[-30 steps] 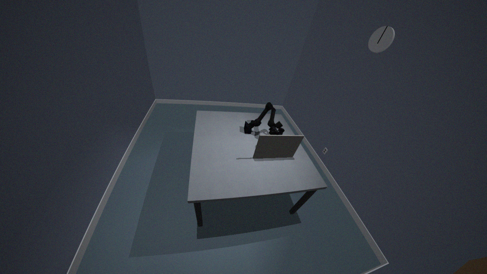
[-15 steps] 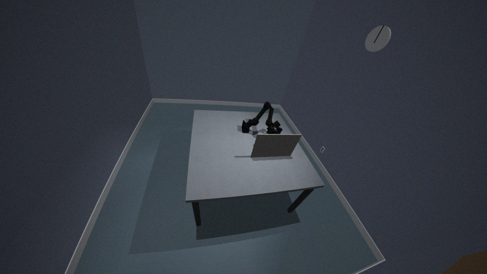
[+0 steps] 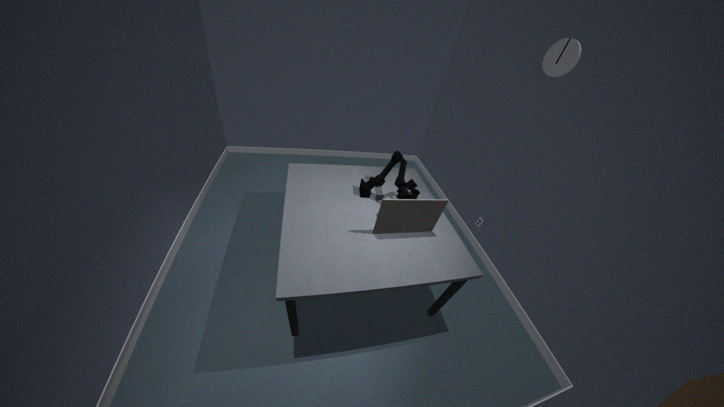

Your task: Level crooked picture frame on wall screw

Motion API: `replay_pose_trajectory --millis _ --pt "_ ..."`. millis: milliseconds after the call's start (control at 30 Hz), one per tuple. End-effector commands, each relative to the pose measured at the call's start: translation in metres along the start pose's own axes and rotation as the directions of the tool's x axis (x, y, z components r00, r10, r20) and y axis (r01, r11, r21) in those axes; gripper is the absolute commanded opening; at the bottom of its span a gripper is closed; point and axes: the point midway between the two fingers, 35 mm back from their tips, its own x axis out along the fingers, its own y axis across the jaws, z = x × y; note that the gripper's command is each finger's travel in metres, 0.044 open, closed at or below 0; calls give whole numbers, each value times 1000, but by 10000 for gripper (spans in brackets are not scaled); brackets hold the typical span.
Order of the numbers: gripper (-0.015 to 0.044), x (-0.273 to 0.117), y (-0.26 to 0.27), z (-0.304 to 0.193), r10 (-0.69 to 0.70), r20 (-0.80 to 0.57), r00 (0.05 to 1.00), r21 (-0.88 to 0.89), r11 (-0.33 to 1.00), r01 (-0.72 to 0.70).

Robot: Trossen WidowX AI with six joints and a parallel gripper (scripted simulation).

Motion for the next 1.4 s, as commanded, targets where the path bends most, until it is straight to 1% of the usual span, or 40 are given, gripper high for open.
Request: replay_pose_trajectory --millis 0,500,700,967,1033,1367 --pt "260 0 1 -1 2 -5 1000 5 1000 -1" --pt "260 0 1 -1 2 -5 1000 5 1000 -2" --pt "103 0 1 -1 2 -5 1000 5 1000 -2" --pt "49 0 1 -1 2 -5 1000 5 1000 -2" --pt "0 0 1 -1 2 -5 1000 5 1000 -2" --pt "0 0 2 -1 2 -5 1000 5 1000 -1"
